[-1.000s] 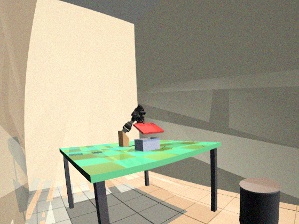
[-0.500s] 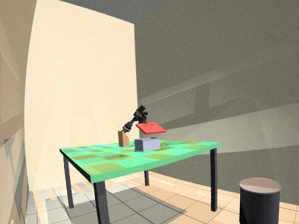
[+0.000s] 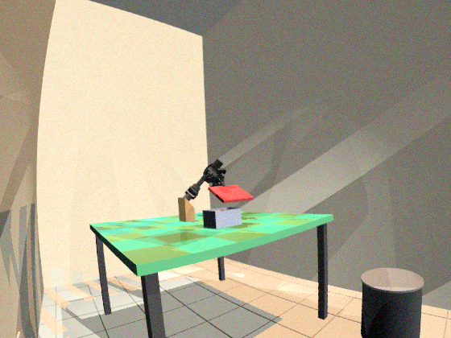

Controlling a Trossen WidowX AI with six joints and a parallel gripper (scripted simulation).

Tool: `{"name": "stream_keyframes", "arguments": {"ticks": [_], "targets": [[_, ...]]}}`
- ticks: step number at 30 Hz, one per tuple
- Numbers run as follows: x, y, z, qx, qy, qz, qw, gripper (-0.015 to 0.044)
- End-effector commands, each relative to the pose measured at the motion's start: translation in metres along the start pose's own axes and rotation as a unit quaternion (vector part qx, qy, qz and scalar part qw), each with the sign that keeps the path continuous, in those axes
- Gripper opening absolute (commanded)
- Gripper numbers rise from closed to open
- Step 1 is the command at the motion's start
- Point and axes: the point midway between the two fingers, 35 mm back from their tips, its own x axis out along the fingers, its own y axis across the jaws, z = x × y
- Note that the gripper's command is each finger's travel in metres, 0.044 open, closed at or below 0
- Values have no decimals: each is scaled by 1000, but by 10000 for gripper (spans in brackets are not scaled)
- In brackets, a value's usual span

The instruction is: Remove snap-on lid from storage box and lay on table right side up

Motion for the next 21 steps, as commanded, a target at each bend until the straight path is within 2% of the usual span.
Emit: {"name": "stream_keyframes", "arguments": {"ticks": [1, 21], "targets": [[-2, 4, -10, -2, -1, 7, 1000, 0], [-4, 1, -50, -1, 0, 7, 1000, 0]]}}
